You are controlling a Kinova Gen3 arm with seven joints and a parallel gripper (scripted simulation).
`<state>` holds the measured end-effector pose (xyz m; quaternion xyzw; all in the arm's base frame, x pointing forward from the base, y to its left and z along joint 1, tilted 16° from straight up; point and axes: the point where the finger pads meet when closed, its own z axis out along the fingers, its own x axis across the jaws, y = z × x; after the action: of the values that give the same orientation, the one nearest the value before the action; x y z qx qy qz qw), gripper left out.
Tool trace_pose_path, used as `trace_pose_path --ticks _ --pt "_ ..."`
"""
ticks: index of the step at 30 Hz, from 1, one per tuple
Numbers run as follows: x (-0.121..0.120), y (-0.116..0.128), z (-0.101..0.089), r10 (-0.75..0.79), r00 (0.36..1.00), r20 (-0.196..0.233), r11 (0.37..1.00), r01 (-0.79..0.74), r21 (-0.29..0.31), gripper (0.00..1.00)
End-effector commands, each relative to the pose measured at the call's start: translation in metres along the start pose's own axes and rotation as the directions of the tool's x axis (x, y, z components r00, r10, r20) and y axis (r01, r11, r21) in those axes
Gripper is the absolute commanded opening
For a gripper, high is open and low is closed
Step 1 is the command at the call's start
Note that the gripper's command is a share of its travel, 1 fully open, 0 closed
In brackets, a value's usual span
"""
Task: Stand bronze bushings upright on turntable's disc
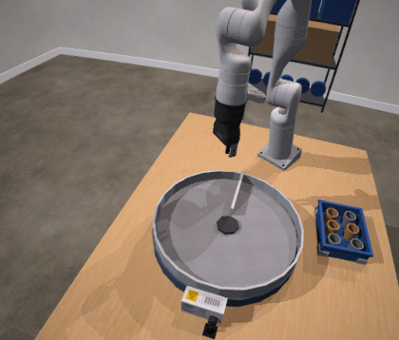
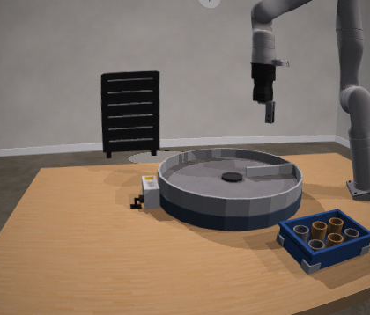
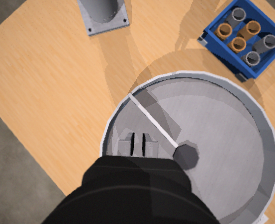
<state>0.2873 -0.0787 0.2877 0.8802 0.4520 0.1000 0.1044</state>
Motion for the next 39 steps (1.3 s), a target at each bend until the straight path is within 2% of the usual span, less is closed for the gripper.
trace_pose_path --ticks 1,19,31,33,39 --pt "0.0 0.0 0.0 0.0 1.0 -0.001 1.0 0.0 -0.001 0.36" --pt "0.012 -0.013 0.004 0.0 1.0 -0.001 1.0 0.0 -0.001 0.36" --pt "0.047 -0.054 0.018 0.0 1.0 -0.001 1.0 0.0 -0.001 0.36" --pt "0.047 -0.054 0.018 0.0 1.0 -0.001 1.0 0.0 -0.001 0.36" --pt "0.071 -0.083 0.028 0.0 1.0 0.0 1.0 0.0 -0.001 0.36"
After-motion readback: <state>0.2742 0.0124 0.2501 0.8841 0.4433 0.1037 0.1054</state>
